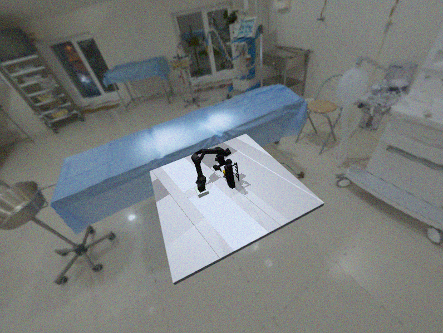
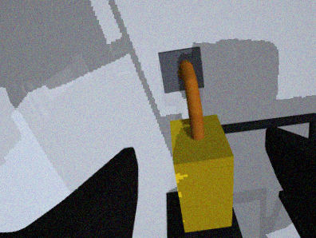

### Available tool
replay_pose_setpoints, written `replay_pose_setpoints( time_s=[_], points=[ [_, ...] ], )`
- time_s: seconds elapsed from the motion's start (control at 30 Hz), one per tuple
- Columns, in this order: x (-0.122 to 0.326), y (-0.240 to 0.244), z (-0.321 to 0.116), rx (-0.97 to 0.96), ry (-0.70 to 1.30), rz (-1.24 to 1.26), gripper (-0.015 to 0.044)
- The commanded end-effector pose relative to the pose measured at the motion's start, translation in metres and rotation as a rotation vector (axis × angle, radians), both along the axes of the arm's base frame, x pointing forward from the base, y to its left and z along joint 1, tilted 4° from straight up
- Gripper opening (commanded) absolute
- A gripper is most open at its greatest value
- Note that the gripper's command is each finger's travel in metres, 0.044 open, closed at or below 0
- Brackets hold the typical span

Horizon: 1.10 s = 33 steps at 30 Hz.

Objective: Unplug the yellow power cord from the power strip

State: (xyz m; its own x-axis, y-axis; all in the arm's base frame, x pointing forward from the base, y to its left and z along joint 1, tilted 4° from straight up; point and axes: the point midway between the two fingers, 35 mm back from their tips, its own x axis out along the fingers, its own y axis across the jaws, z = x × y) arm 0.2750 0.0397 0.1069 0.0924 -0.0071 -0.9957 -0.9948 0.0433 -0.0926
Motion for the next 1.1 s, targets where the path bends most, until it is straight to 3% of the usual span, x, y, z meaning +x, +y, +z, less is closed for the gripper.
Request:
replay_pose_setpoints(
  time_s=[0.0,0.1,0.3,1.07],
  points=[
    [0.0,0.002,0.0,0.005,0.0,0.003,0.0368],
    [0.002,0.018,0.004,0.006,0.0,0.003,0.044],
    [0.001,0.061,0.012,0.01,0.0,0.003,0.044],
    [0.001,0.061,0.012,0.01,0.0,0.003,0.044]
  ],
)
